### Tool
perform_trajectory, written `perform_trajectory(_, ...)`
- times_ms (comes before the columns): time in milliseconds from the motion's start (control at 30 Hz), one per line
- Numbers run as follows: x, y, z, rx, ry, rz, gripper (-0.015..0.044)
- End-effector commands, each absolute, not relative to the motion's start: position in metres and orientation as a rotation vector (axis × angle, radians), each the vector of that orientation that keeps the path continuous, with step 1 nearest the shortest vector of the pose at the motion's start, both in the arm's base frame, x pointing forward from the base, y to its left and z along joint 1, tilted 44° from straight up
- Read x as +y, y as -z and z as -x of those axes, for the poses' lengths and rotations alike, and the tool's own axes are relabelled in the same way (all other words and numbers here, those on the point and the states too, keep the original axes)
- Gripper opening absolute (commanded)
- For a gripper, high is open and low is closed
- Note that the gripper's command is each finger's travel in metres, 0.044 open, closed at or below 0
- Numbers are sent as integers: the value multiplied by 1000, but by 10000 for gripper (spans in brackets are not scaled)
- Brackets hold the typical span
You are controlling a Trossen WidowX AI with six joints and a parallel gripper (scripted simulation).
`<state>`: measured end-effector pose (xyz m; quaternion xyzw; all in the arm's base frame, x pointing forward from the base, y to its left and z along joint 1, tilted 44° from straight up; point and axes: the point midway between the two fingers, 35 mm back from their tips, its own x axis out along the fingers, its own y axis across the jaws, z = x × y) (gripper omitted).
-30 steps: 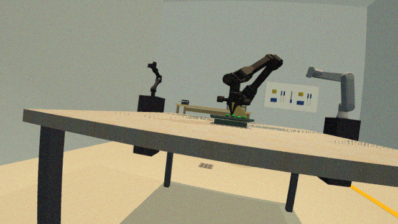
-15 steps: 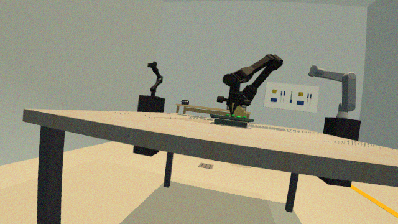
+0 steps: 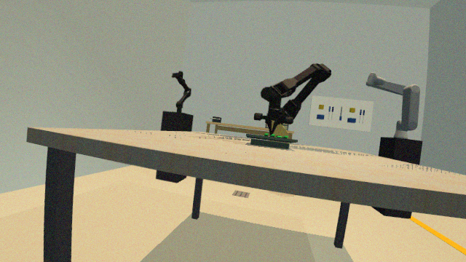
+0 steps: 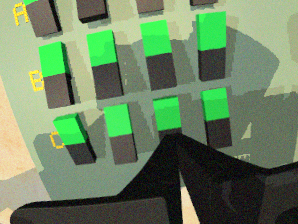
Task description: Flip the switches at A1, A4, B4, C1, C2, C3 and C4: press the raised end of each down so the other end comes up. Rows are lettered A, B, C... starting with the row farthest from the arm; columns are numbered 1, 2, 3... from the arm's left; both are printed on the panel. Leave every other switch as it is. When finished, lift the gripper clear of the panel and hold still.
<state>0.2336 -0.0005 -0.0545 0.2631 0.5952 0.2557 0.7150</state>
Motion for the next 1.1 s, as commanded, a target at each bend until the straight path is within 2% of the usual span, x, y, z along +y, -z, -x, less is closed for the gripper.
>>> perform_trajectory(0, 1, 55, -233, 1320, -569, -590, 0)
perform_trajectory(167, -6, 50, -234, 1322, -566, -581, 0)
perform_trajectory(367, -44, 8, -225, 1345, -576, -583, 0)
perform_trajectory(767, -65, 28, -226, 1345, -575, -581, 0)
perform_trajectory(1067, -40, 53, -230, 1320, -567, -588, 0)
